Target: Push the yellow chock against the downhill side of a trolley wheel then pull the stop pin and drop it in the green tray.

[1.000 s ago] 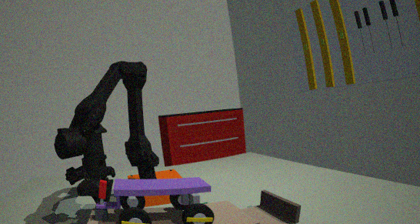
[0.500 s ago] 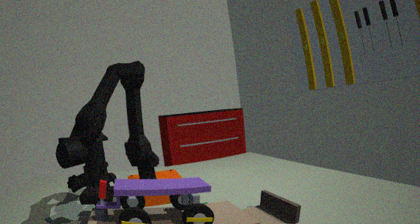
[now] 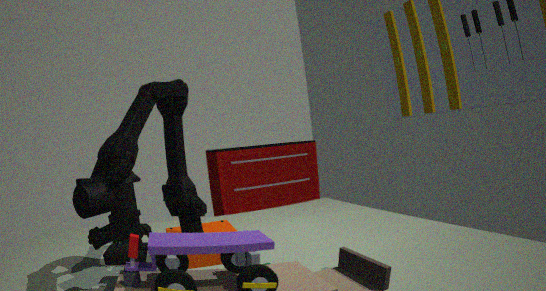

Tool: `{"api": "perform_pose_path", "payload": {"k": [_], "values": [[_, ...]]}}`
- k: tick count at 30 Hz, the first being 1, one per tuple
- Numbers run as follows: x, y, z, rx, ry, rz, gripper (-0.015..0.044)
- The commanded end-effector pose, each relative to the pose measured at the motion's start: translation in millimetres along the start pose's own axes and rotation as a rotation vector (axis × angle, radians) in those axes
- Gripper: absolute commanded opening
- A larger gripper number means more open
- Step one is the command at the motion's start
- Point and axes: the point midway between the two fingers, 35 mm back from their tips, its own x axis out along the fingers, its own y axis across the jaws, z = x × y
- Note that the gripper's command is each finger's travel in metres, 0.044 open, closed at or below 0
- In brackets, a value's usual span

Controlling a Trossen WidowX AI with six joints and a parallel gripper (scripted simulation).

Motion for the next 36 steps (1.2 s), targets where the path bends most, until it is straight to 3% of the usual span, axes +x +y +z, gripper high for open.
{"api": "perform_pose_path", "payload": {"k": [1,36], "values": [[-12,1,1,-0.001,-0.005,0.002,0.0000],[-130,-1,-2,-0.001,-0.006,-0.002,0.0000]]}}
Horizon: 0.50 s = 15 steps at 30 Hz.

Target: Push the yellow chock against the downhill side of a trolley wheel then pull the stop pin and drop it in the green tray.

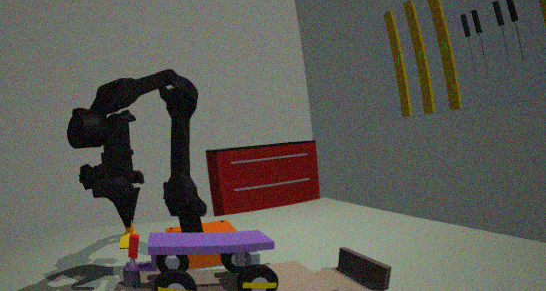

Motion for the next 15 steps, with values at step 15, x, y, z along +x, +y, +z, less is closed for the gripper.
{"api": "perform_pose_path", "payload": {"k": [15], "values": [[-25,1,4,-0.108,-0.010,0.004,0.0000]]}}
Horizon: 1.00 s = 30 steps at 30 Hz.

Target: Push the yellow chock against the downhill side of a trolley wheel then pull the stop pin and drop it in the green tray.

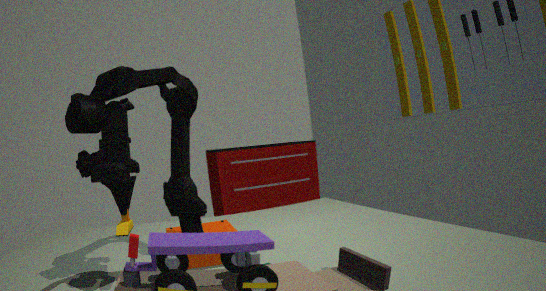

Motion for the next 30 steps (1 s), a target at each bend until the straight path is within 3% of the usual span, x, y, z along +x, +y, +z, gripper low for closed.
{"api": "perform_pose_path", "payload": {"k": [1,30], "values": [[-0.3,-0.6,0.9,-0.090,-0.003,-0.005,0.0000],[-0.3,-0.5,0.8,-1.072,0.001,-0.007,0.0000]]}}
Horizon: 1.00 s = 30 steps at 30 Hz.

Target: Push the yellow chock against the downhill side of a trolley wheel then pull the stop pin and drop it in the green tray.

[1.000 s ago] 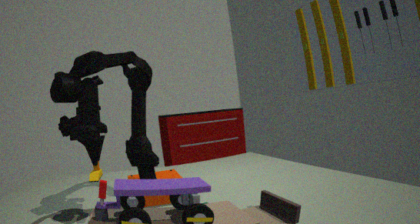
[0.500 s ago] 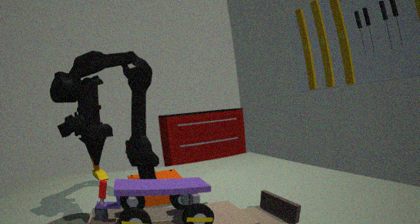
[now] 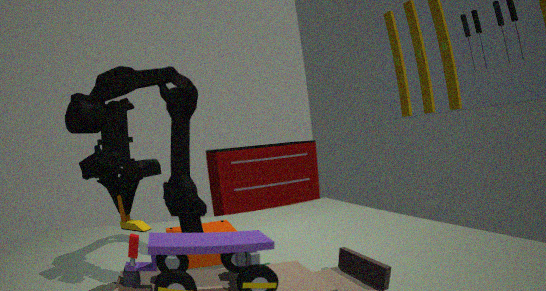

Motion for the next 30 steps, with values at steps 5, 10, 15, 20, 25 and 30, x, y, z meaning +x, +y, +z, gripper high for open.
{"api": "perform_pose_path", "payload": {"k": [5,10,15,20,25,30], "values": [[0.0,-0.8,-0.2,-0.251,0.004,-0.006,0.0000],[0.1,-0.8,-0.2,-0.420,0.005,-0.006,0.0000],[0.1,-0.8,-0.2,-0.589,0.005,-0.006,0.0000],[0.1,-0.8,-0.2,-0.757,0.006,-0.005,0.0000],[0.1,-0.8,-0.2,-0.926,0.006,-0.005,0.0000],[0.1,-0.8,-0.2,-1.094,0.006,-0.004,0.0000]]}}
